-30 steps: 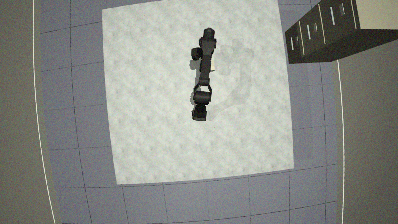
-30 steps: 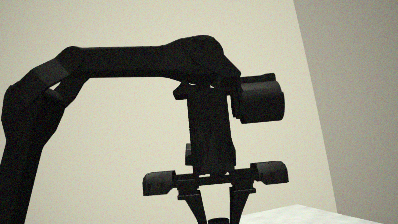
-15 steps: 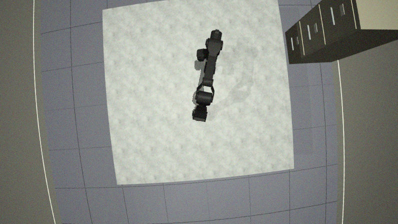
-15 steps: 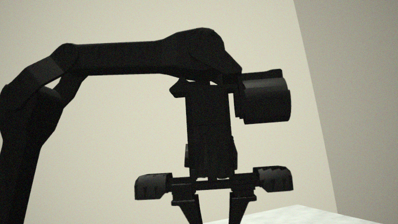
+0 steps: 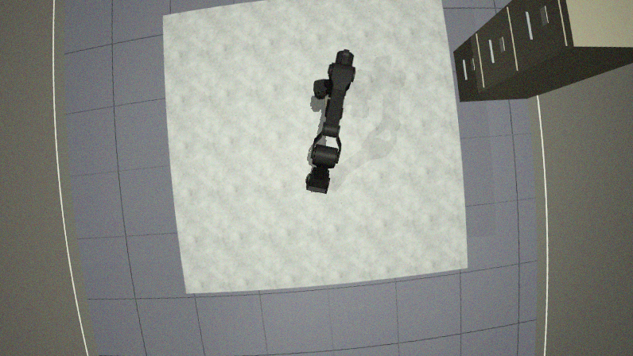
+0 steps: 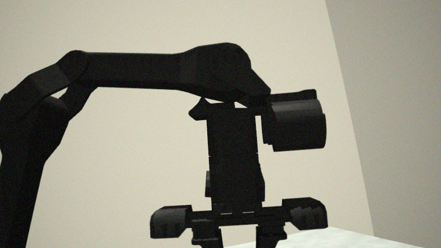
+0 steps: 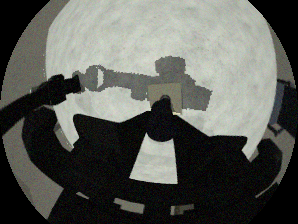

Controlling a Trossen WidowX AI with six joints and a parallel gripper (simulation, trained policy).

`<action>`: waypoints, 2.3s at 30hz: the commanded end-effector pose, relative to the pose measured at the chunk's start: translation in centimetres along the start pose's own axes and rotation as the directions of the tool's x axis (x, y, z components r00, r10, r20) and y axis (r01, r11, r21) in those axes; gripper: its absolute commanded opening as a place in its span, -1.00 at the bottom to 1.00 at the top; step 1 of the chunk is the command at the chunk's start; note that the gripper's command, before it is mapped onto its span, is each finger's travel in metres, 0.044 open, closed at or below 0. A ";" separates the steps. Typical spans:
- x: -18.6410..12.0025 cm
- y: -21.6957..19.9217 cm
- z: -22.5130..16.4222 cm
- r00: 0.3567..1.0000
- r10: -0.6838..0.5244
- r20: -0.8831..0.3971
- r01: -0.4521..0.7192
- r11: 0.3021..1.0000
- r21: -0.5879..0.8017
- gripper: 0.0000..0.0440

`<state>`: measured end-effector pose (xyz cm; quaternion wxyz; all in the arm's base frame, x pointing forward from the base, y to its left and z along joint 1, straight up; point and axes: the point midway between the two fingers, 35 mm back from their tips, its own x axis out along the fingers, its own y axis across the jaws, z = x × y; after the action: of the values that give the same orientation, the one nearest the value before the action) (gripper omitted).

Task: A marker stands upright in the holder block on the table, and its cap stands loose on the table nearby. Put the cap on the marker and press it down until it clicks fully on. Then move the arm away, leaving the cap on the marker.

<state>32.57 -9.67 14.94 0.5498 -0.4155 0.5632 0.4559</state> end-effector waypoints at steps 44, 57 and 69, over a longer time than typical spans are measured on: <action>2.4 -0.2 0.0 0.999 0.043 0.012 -0.043 0.999 -0.017 -1.00; 4.5 0.1 -0.1 0.997 0.071 0.010 -0.070 0.997 -0.043 -0.64; 4.9 0.9 0.1 0.995 0.099 0.020 -0.098 0.994 -0.055 -0.38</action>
<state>32.92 -9.77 11.01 0.5354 -0.4182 0.5555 0.4795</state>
